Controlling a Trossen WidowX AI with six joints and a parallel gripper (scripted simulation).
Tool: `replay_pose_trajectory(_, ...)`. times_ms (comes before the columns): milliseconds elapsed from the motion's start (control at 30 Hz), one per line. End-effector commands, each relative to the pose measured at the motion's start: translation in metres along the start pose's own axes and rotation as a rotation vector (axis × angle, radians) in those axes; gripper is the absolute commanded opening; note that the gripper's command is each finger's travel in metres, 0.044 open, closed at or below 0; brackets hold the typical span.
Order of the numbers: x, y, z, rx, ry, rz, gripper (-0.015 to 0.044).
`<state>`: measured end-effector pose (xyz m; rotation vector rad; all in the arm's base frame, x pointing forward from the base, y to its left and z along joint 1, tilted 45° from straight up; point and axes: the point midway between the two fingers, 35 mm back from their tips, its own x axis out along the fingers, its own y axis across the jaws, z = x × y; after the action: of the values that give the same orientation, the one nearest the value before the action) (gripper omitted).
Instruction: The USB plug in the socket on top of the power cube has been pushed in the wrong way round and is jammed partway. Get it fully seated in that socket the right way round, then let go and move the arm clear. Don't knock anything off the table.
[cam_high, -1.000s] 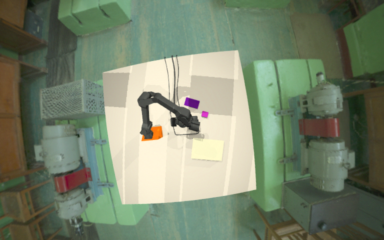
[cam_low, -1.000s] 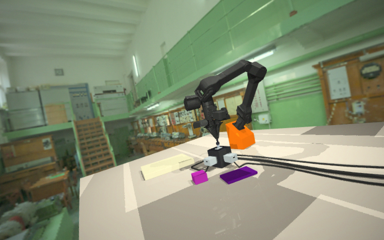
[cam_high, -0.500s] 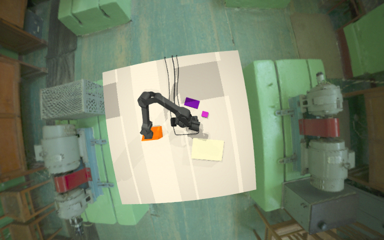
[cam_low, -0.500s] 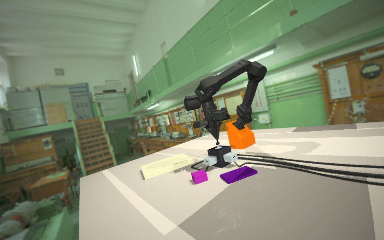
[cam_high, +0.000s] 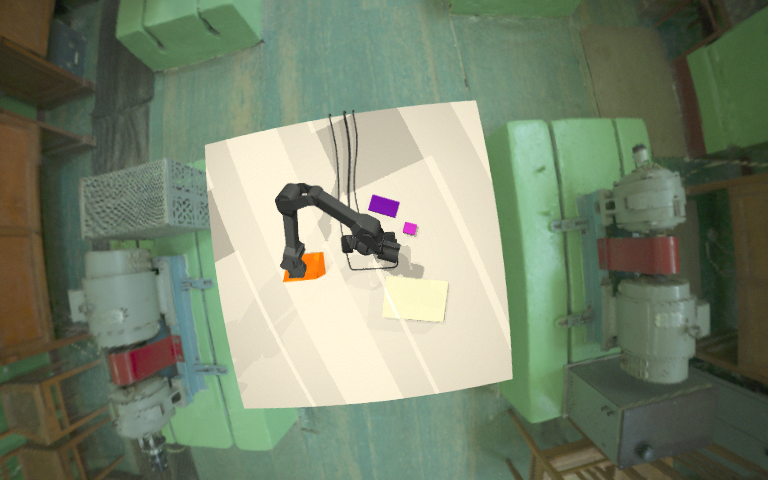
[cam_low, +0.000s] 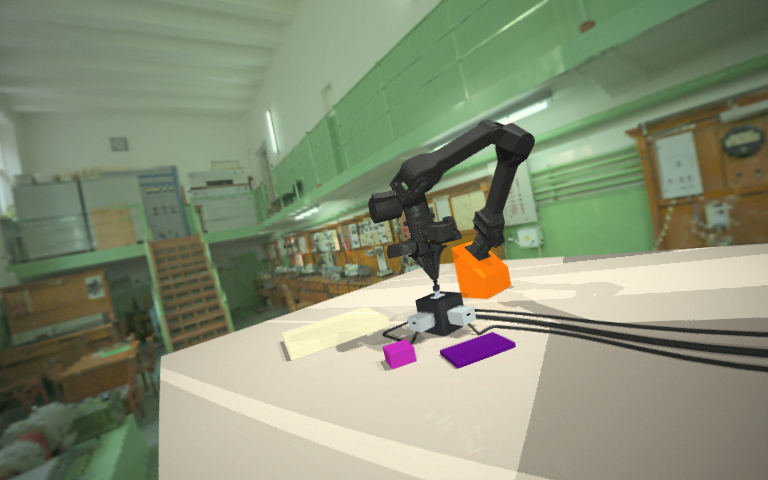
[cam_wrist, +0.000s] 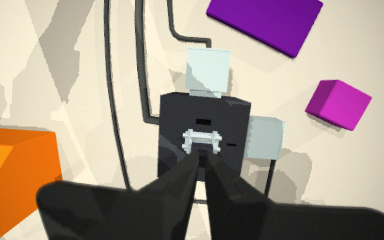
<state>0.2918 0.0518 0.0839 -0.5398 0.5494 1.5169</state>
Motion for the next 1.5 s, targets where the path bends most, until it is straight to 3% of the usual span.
replay_pose_trajectory(0,0.0008,0.0000,0.0003,0.003,-0.003,-0.001,0.0000)
replay_pose_trajectory(1467,0.0060,0.0000,-0.0002,0.003,-0.003,-0.001,0.0000)
